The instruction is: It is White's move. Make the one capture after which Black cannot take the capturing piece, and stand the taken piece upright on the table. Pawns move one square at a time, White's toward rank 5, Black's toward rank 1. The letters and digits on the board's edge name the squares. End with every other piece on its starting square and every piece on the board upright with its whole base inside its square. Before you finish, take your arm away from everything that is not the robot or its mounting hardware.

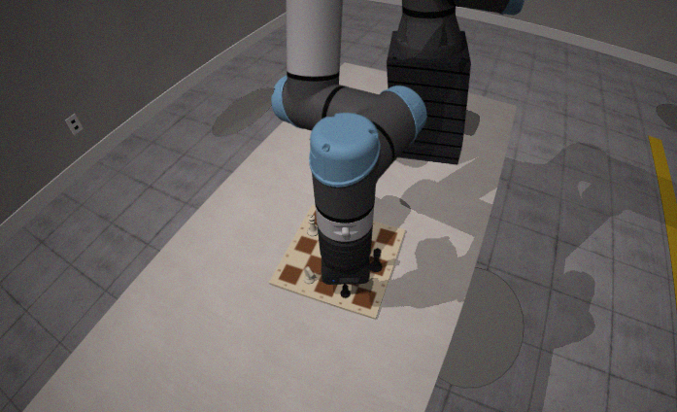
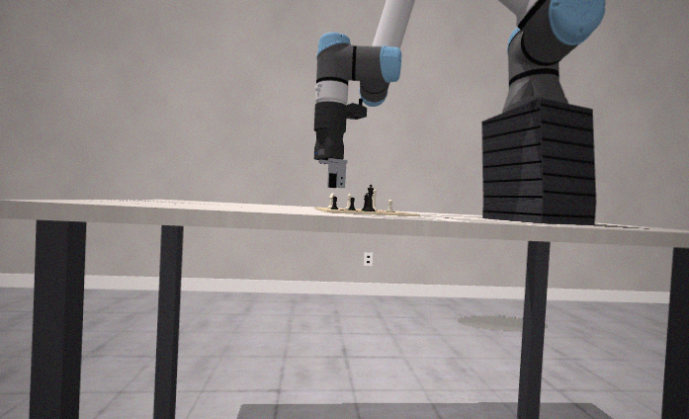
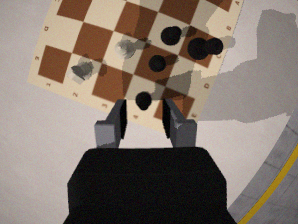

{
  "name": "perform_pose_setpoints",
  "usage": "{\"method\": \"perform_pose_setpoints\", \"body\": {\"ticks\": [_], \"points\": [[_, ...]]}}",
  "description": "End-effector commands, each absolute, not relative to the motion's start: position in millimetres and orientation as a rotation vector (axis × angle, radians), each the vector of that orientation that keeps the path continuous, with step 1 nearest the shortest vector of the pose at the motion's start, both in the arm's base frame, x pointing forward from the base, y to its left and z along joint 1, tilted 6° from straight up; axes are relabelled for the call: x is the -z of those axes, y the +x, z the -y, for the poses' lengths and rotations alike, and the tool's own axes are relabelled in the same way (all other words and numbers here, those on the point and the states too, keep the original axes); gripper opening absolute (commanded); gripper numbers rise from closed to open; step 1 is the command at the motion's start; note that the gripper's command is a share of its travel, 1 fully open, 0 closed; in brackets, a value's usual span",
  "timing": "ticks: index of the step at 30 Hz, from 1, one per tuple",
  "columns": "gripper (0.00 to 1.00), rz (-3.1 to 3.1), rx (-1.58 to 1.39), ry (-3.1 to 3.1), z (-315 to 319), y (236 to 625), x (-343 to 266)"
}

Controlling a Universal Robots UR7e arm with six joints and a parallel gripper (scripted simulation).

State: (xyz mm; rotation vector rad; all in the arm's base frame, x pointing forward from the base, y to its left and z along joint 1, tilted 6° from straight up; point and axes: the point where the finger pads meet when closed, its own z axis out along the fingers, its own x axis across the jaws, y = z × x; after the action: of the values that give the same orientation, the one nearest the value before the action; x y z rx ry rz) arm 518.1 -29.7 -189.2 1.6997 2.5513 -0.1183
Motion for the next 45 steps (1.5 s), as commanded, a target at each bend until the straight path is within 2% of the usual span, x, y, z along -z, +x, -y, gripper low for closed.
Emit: {"method": "perform_pose_setpoints", "body": {"ticks": [1, 45], "points": [[0.68, -2.55, 0.117, 1.699, 30.4, 519.1, 194.1], [0.68, -2.55, 0.117, 1.699, 31.3, 519.6, 201.6]]}}
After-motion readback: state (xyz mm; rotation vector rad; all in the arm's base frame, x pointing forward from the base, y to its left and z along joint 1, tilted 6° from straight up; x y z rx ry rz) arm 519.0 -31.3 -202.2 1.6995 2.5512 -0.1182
